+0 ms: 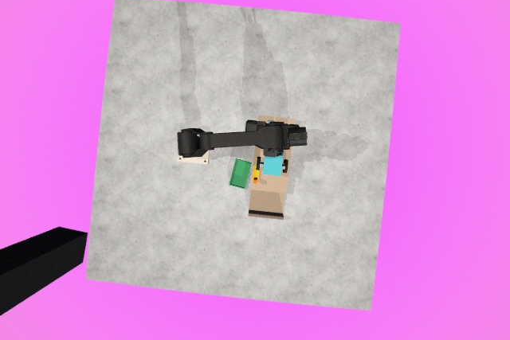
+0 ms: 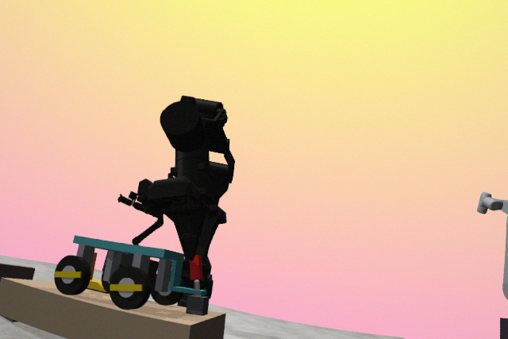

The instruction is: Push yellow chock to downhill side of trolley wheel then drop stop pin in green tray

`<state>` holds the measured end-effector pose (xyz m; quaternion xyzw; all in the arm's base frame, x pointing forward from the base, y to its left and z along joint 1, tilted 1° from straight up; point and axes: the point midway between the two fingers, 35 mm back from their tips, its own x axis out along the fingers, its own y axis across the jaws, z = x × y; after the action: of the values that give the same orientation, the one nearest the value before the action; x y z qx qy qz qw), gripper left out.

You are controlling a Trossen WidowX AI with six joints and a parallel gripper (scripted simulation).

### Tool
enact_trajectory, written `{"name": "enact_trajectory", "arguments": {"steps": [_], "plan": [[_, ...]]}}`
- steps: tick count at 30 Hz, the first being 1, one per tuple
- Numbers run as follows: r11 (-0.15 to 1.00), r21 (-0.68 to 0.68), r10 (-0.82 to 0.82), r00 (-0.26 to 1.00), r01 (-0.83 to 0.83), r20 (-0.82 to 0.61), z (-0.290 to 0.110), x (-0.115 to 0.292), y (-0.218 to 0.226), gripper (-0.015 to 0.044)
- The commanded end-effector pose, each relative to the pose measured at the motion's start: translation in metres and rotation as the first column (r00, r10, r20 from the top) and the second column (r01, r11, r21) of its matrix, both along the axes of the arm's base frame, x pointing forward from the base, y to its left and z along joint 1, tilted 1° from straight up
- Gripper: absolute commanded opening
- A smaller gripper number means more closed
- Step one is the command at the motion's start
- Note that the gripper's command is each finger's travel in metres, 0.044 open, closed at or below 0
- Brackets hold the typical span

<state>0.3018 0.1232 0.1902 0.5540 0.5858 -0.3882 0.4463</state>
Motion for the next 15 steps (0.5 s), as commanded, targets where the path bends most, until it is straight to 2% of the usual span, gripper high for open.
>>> {"name": "enact_trajectory", "arguments": {"steps": [1, 15], "plan": [[1.0, 0.004, -0.003, 1.0, 0.003, -0.001, -0.005, 0.0, 0.002, 0.019], [1.0, 0.005, -0.003, 1.0, 0.003, -0.001, -0.025, 0.0, 0.009, 0.019]]}}
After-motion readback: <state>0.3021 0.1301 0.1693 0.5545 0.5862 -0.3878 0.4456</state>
